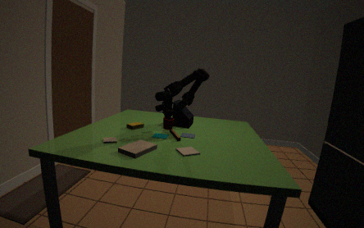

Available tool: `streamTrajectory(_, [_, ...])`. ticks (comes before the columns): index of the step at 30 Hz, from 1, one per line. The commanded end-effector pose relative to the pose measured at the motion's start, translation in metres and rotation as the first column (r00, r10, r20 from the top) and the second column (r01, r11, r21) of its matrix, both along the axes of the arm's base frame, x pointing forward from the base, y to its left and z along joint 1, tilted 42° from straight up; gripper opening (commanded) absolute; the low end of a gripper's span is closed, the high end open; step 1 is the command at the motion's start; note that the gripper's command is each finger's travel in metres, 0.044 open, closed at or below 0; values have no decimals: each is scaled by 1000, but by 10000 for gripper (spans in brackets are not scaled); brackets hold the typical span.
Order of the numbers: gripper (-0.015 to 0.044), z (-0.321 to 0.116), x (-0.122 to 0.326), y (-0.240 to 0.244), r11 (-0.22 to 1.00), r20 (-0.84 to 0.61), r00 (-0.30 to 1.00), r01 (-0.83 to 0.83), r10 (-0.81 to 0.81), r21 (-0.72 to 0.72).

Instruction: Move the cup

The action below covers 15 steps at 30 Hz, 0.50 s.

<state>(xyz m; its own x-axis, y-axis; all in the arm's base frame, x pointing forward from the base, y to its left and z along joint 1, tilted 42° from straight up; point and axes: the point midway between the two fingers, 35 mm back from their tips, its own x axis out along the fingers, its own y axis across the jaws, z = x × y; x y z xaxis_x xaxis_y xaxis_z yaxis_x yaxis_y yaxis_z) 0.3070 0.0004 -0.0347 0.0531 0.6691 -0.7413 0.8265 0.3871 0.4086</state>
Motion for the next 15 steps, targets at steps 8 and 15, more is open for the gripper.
streamTrajectory(8, [0, -12, 12, -16, 1000, 1, 1000, 1, -1, -4])
streamTrajectory(15, [0, -19, 18, -26, 1000, 2, 1000, 1, -1, -5])
